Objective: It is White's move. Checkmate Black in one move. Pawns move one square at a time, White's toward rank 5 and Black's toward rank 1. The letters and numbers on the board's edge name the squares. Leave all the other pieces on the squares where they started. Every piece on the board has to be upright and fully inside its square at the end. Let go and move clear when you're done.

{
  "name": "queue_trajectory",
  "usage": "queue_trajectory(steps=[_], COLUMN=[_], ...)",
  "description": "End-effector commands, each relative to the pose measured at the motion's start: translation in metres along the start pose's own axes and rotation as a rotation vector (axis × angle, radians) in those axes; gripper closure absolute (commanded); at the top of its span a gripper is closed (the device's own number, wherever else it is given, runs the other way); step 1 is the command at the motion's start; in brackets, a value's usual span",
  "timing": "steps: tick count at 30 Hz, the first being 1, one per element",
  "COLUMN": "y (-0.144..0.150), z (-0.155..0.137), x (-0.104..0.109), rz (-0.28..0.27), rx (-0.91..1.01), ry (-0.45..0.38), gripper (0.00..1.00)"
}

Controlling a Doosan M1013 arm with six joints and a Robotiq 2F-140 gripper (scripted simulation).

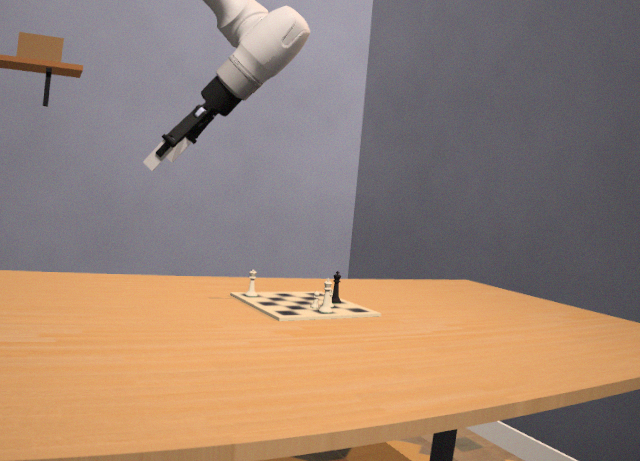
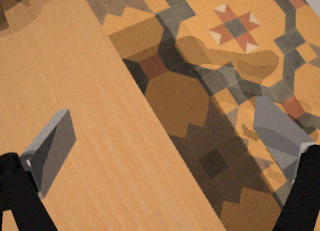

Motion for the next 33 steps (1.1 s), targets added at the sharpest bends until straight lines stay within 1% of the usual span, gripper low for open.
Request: queue_trajectory(steps=[1, 18, 20, 22, 24, 26, 28, 30, 31, 32, 33], y=[0.0, 0.0, -0.001, -0.004, -0.011, -0.022, -0.037, -0.057, -0.068, -0.079, -0.079], z=[0.0, 0.0, -0.001, -0.003, -0.008, -0.017, -0.028, -0.043, -0.051, -0.061, -0.061], x=[0.0, 0.0, 0.0, 0.0, -0.001, -0.002, -0.004, -0.007, -0.01, -0.011, -0.011], rz=[0.0, 0.0, -0.006, -0.027, -0.069, -0.135, -0.227, -0.346, -0.417, -0.465, -0.465], rx=[0.0, 0.0, -0.004, -0.018, -0.047, -0.093, -0.154, -0.233, -0.28, -0.314, -0.314], ry=[0.0, 0.0, 0.001, 0.004, 0.008, 0.016, 0.028, 0.043, 0.053, 0.058, 0.058], gripper=[0.0, 0.0, 0.0, 0.0, 0.0, 0.0, 0.0, 0.0, 0.0, 0.0, 0.0])
Point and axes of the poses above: the point where the finger pads meet when closed, its own x axis back along the fingers, its own y axis across the jaws, z = x × y, the point moved 6 cm from there along x, back along the fingers, and after that the axes turned 9 degrees about -x, right-handed, at the moved point
